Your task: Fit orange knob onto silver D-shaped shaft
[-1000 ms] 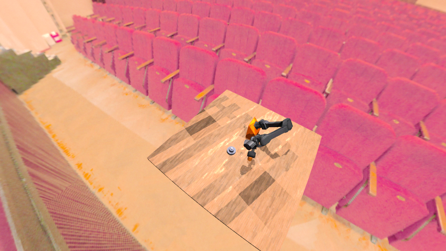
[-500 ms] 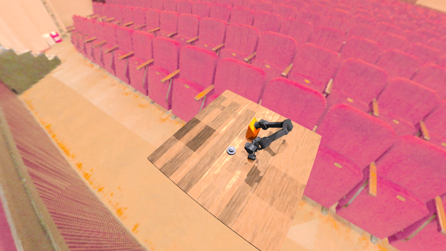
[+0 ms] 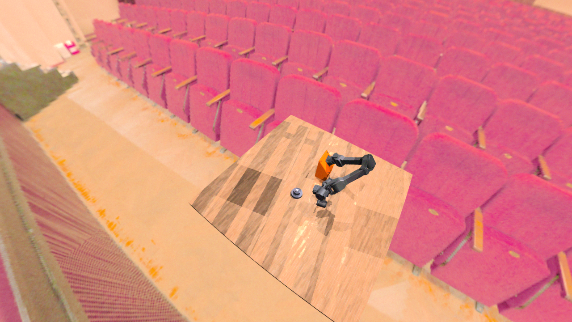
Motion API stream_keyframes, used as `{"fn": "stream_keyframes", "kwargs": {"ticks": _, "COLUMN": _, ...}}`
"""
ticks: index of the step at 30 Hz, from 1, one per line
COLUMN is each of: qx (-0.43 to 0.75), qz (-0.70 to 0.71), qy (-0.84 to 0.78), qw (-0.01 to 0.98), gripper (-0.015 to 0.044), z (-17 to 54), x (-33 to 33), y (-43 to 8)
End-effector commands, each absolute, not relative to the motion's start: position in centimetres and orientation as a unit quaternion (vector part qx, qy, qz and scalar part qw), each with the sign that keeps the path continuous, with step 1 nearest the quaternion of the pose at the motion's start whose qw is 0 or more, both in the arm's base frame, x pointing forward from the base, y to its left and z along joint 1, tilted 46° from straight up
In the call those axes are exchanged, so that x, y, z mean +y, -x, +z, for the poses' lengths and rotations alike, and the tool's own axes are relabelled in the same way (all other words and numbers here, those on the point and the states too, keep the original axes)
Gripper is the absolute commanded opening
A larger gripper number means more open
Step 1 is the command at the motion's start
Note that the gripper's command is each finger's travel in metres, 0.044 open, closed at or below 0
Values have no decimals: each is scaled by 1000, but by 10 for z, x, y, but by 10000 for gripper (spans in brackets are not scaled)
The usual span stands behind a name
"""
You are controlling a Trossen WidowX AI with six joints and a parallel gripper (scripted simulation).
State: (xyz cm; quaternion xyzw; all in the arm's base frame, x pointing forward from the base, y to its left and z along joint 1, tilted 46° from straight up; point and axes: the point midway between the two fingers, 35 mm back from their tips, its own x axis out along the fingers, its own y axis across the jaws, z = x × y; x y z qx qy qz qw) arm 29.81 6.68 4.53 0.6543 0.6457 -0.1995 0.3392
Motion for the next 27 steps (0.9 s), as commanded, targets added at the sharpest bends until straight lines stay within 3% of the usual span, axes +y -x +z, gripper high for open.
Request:
{"fn": "stream_keyframes", "kwargs": {"ticks": 1, "qx": 646, "qz": -200, "qy": -656, "qw": 336, "gripper": 440, "z": 41, "x": 71, "y": -298}}
{"fn": "stream_keyframes", "kwargs": {"ticks": 27, "qx": 646, "qz": -199, "qy": -656, "qw": 335, "gripper": 440, "z": 12, "x": 101, "y": -301}}
